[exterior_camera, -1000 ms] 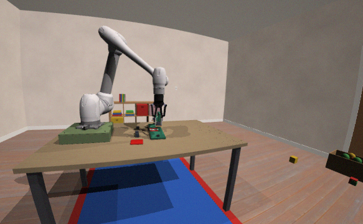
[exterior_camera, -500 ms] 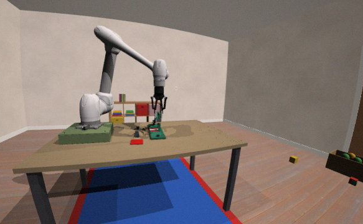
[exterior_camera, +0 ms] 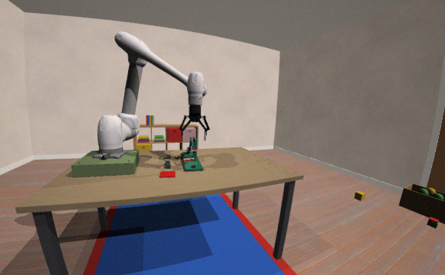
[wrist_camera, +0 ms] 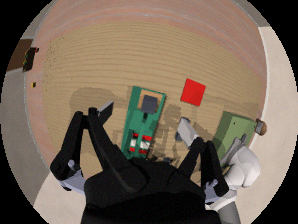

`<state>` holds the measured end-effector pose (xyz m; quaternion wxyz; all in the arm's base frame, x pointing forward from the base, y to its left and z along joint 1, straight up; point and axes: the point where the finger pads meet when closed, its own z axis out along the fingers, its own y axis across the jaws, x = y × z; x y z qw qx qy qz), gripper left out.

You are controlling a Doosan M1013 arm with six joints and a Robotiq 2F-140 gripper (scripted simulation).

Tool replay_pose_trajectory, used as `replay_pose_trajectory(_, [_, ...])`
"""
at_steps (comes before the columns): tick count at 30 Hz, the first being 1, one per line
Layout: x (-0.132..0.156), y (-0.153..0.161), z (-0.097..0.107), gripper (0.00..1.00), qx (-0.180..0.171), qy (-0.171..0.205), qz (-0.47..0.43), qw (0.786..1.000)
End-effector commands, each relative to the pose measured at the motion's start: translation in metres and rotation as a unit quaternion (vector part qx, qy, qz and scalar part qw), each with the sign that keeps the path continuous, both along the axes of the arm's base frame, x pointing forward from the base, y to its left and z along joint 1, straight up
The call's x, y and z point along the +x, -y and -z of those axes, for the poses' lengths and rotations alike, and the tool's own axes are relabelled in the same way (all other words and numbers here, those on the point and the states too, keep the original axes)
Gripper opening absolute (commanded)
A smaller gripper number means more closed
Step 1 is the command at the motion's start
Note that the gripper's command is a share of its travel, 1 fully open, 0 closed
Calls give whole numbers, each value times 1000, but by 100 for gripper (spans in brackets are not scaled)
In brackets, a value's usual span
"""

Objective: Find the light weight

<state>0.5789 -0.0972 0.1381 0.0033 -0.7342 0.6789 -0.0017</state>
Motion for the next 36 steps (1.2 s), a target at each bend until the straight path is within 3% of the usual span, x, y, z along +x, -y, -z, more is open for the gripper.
replay_pose_trajectory(1, [0,-1,-2,100,0,-1,2,1000])
replay_pose_trajectory(14, [0,-1,-5,100,0,-1,2,1000])
replay_pose_trajectory(18, [-1,-1,-20,100,0,-1,2,1000])
replay_pose_trajectory(25, [-1,-1,-65,100,0,-1,2,1000])
replay_pose_trajectory(36, [-1,-1,-88,100,0,-1,2,1000])
